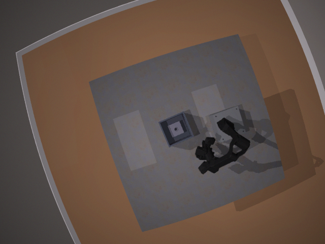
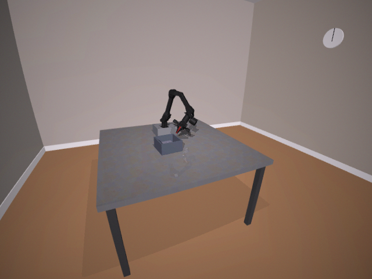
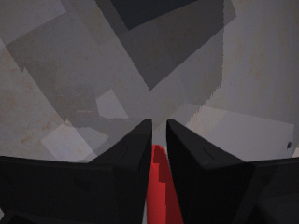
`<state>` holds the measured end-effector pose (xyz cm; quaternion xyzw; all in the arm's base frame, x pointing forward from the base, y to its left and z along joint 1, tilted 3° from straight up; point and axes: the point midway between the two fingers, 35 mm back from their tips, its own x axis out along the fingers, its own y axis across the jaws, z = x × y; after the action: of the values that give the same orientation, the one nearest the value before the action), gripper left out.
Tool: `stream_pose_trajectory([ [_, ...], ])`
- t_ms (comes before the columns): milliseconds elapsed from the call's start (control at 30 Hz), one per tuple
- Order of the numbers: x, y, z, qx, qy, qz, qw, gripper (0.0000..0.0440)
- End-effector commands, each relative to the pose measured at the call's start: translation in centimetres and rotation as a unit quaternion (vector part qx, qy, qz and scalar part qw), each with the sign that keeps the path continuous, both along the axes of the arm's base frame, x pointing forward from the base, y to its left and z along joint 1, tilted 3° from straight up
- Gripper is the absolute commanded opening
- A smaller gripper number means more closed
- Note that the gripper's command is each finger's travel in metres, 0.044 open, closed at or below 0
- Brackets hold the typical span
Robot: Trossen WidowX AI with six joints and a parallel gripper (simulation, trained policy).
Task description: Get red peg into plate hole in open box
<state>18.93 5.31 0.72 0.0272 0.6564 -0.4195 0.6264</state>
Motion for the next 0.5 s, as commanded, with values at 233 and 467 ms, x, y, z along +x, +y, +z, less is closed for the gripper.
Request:
stream_pose_trajectory([
  [233, 2.7, -1.7, 3.6, -0.016, -0.031, -0.025, 0.999, 0.0000],
  [467, 4.6, -3.7, 5.0, -0.021, -0.057, -0.058, 0.996, 0.0000],
])
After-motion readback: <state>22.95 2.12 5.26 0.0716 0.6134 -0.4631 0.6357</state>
